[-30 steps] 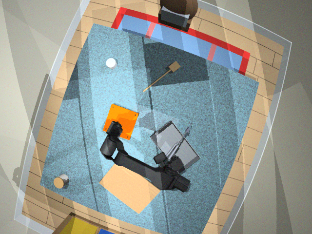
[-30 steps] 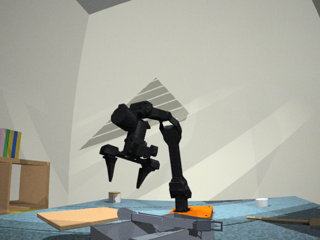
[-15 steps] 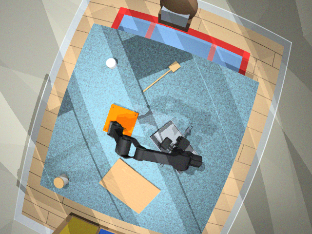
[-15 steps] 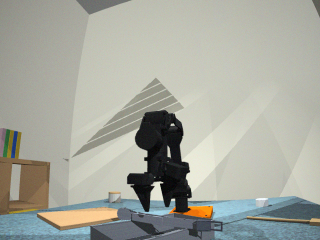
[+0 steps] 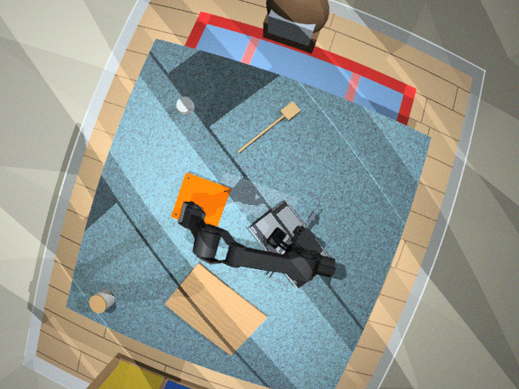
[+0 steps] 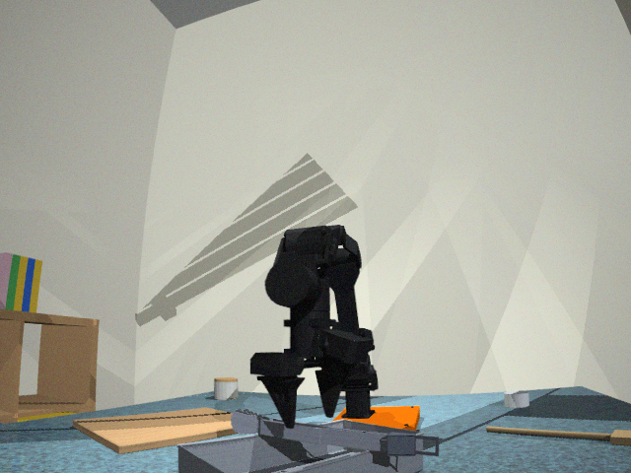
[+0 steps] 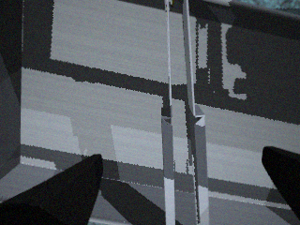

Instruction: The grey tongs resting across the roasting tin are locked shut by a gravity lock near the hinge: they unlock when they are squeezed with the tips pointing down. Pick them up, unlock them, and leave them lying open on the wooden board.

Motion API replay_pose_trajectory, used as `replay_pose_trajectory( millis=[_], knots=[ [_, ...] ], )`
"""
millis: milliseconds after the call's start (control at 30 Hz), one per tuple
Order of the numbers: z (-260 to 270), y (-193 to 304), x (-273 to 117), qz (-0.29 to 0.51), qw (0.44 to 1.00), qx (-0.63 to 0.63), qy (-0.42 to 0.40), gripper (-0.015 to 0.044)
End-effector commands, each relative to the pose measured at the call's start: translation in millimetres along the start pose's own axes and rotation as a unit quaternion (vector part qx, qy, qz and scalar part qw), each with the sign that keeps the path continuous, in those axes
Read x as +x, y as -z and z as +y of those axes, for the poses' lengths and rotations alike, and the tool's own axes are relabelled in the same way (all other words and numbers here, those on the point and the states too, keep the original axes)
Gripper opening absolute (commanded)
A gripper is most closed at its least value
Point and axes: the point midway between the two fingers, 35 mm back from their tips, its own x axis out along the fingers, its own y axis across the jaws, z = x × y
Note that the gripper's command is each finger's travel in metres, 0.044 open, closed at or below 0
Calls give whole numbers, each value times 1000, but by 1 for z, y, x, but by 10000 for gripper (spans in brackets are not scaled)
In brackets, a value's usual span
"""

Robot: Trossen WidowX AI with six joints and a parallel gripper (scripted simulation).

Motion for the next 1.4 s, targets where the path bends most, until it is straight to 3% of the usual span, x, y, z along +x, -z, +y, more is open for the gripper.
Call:
replay_pose_trajectory(
  millis=[0, 1100, 1367],
  knots=[
    [0, -1, 8, -1, 1000, -2, -1, 440],
    [2, 0, 57, -1, 1000, -2, -1, 440],
    [1, 0, 54, 0, 1000, 0, -1, 230]
  ],
)
